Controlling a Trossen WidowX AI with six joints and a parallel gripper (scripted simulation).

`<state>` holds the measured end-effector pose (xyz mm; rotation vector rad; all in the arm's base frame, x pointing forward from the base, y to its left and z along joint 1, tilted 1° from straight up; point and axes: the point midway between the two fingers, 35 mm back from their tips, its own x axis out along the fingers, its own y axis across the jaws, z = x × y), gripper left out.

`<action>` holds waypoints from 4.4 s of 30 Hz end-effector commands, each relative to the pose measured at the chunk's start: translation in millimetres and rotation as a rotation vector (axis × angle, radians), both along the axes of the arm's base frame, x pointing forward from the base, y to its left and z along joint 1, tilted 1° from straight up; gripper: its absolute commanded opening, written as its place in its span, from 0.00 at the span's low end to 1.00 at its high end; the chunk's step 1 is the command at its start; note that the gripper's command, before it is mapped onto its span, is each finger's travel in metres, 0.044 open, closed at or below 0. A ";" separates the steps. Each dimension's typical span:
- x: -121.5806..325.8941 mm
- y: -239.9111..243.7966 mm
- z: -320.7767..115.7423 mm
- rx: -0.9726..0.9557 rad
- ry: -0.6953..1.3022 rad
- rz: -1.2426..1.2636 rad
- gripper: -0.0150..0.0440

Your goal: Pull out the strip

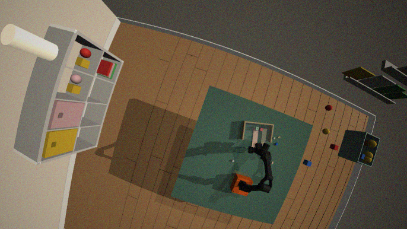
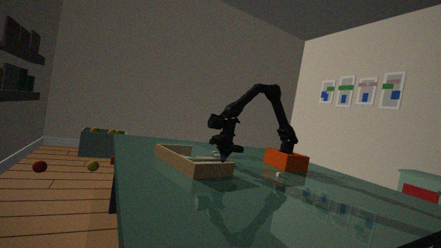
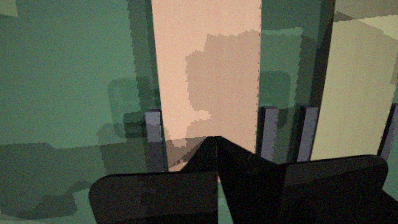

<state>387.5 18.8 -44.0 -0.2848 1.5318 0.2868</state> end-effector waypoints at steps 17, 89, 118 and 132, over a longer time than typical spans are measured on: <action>-25.2 -9.0 -5.6 0.002 0.008 0.005 0.25; -126.5 -44.6 -9.9 -0.001 0.016 0.005 0.25; -162.8 -57.4 -10.4 -0.002 0.019 0.005 0.25; -176.1 -62.1 -10.6 -0.002 0.020 0.005 0.25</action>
